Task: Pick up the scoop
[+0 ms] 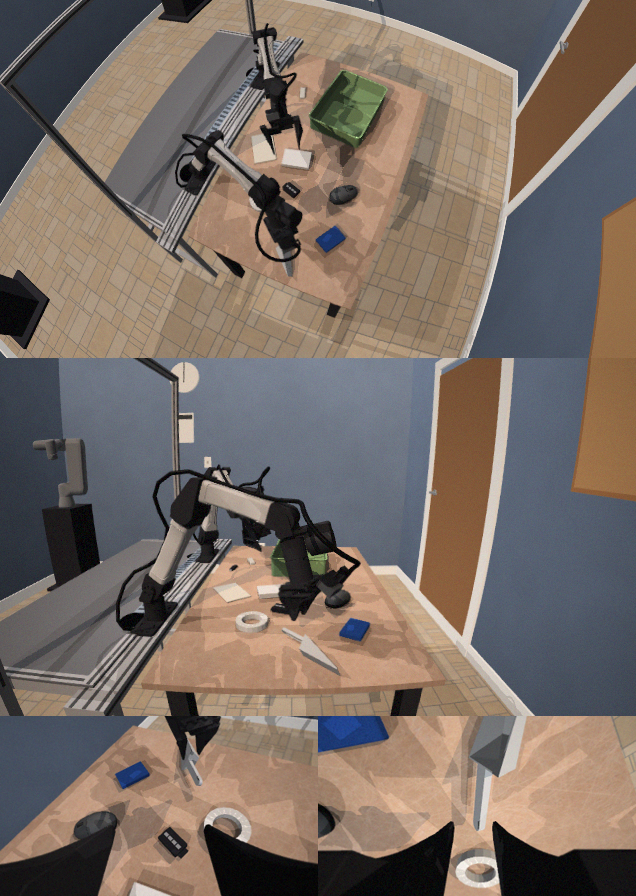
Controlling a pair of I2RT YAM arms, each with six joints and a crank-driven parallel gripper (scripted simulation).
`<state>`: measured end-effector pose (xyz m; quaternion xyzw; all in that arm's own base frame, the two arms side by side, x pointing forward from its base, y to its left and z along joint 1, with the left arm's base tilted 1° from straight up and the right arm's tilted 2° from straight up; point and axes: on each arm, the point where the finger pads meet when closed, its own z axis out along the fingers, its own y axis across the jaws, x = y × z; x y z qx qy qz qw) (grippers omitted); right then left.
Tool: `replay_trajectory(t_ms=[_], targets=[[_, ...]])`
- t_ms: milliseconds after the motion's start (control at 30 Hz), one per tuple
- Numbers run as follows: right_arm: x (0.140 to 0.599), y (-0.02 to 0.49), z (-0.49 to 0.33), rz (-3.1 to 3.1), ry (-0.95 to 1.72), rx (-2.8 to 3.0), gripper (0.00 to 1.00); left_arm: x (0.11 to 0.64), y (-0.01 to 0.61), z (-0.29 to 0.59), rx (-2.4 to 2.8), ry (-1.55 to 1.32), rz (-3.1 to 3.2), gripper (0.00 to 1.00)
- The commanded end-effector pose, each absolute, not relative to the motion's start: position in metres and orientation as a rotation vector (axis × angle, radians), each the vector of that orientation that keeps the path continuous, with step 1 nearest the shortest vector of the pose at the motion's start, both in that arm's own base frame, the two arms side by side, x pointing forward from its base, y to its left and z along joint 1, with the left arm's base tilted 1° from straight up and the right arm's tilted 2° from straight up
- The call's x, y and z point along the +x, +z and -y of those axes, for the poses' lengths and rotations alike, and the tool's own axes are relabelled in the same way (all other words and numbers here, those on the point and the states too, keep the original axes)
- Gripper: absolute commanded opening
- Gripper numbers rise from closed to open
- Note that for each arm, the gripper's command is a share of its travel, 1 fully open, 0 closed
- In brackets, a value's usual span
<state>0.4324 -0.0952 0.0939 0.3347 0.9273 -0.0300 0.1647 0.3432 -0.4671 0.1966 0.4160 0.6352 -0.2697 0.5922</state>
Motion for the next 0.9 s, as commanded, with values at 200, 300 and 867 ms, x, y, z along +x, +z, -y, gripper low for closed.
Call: replay_trajectory(t_ms=[200, 300, 867], targets=[[0.435, 0.083, 0.107, -2.663, -0.128, 1.068, 0.43, 0.304, 0.198, 0.510, 0.762, -0.819, -1.353, 1.00], [0.435, 0.083, 0.107, -2.663, -0.128, 1.068, 0.43, 0.297, 0.188, 0.512, 0.800, -0.816, -1.368, 1.00], [0.431, 0.057, 0.109, -2.678, -0.121, 1.078, 0.43, 0.297, 0.194, 0.512, 0.794, -0.819, -1.359, 1.00]])
